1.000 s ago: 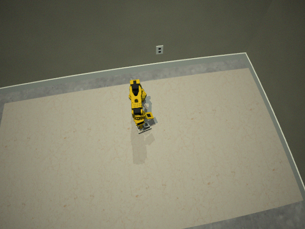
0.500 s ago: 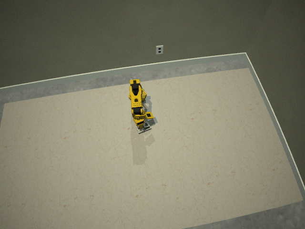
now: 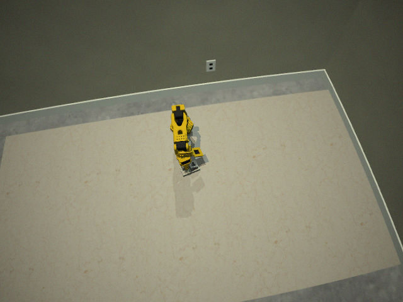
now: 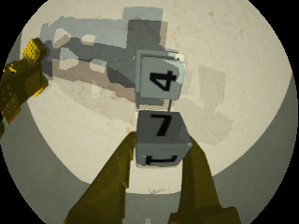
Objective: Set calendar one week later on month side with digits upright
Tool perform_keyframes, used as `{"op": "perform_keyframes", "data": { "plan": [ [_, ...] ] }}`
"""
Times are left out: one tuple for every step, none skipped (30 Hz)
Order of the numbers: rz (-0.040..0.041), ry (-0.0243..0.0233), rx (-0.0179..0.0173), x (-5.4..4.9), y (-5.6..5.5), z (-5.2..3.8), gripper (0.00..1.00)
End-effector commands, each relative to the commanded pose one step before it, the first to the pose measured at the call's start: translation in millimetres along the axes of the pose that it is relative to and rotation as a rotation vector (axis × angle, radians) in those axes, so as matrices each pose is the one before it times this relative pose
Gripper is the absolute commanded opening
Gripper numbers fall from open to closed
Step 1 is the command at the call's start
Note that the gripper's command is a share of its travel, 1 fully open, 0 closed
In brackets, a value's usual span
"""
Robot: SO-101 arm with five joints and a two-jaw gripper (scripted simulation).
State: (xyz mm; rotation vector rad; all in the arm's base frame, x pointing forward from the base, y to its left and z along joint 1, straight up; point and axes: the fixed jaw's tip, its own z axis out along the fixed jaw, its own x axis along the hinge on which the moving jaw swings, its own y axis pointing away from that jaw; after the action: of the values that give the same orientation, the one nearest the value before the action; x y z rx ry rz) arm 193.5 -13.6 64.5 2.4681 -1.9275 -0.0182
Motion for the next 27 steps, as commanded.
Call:
{"op": "perform_keyframes", "data": {
  "plan": [
    [-0.02107,0.02106,0.07229,0.36,-7.03,-13.246,0.0],
    [-0.00044,0.00002,0.0,-0.02,-0.05,-0.003,0.0],
    [-0.00028,-0.00001,0.0,-0.01,-0.04,0.002,0.0],
    [-0.00013,0.0,0.0,-0.01,-0.02,0.001,0.0],
    [0.0,0.0,0.0,0.0,0.0,0.0,0.0],
    [0.0,0.0,0.0,0.0,0.0,0.0,0.0],
    [0.0,0.0,0.0,0.0,0.0,0.0,0.0],
    [-0.00001,0.0,0.0,0.0,0.0,0.018,0.0],
    [0.0,0.0,0.0,0.0,0.0,0.096,0.0],
    [-0.00003,0.0,0.0,0.0,0.0,0.234,0.0],
    [0.0,0.0,0.0,0.0,0.01,0.384,0.0],
    [-0.00003,0.0,0.0,0.0,0.01,0.528,0.0],
    [-0.00003,0.0,0.0,-0.01,0.02,0.642,0.0],
    [-0.00006,0.0,0.0,-0.01,0.02,0.72,0.0],
    [-0.00003,0.0,0.0,-0.01,0.02,0.75,0.0],
    [-0.00003,0.0,0.0,-0.01,0.03,0.72,0.0],
    [-0.00003,0.0,0.0,-0.01,0.03,0.647,0.0],
    [-0.00003,0.0,0.0,-0.01,0.03,0.527,0.0],
    [-0.00003,0.0,0.0,-0.01,0.02,0.384,0.0],
    [0.0,0.0,0.0,0.0,0.02,0.233,0.0],
    [0.0,0.0,0.0,0.0,0.01,0.096,0.0],
    [-0.00003,0.0,0.0,0.0,0.0,0.018,0.0],
    [0.0,0.0,0.0,0.0,0.0,0.0,0.0],
    [0.0,0.0,0.0,0.0,0.0,0.0,0.0],
    [0.0,0.0,0.00001,0.0,0.01,0.014,0.0],
    [0.00003,0.0,0.0,-0.01,0.03,0.101,0.0],
    [0.0,0.0,0.0,-0.02,0.07,0.23,0.0]
  ]
}}
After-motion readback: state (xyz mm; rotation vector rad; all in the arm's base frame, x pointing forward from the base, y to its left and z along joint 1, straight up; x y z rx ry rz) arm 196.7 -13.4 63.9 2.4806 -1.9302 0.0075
